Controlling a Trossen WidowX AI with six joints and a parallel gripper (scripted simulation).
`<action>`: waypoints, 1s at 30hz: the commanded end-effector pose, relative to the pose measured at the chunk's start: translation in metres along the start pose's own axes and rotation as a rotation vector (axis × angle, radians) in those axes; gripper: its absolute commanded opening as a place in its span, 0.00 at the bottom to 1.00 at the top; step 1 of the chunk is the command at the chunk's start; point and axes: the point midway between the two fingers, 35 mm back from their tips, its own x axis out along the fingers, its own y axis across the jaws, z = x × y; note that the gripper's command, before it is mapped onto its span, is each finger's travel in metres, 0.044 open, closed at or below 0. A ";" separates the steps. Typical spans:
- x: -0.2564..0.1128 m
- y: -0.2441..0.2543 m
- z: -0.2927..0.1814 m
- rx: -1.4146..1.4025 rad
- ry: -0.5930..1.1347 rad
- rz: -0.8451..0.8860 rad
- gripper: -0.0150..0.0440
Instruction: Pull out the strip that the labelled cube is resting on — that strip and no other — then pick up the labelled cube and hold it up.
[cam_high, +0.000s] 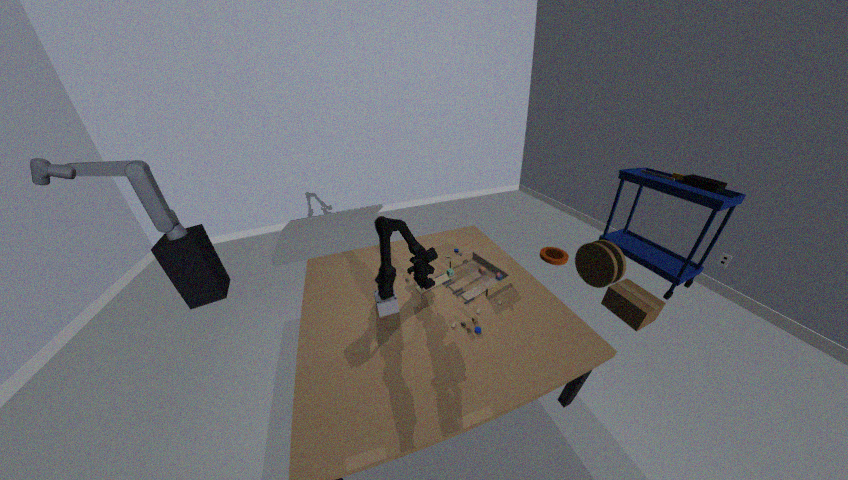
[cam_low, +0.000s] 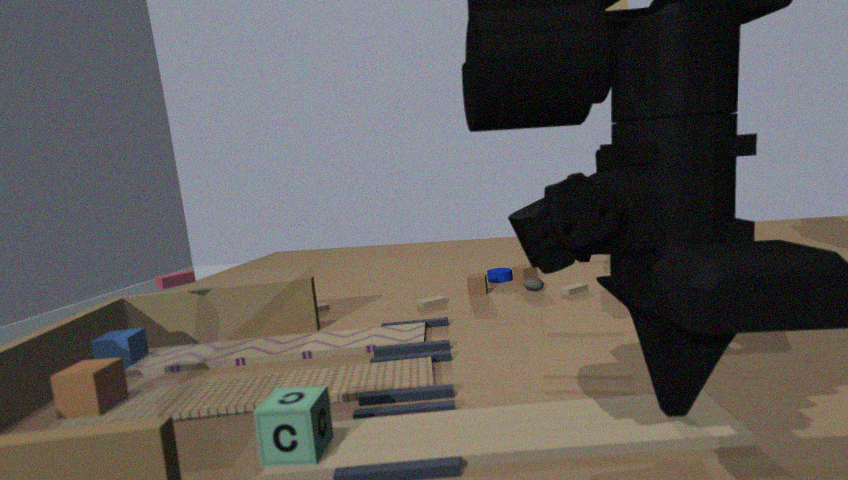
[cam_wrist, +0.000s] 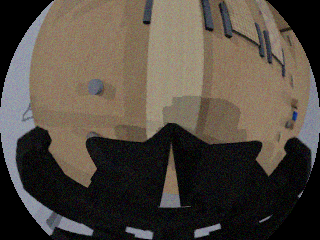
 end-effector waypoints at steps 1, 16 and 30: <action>-0.019 0.000 0.002 0.002 0.019 -0.002 0.25; -0.041 0.000 0.034 0.144 0.033 -0.005 0.61; -0.047 0.001 0.085 0.144 0.028 -0.005 1.00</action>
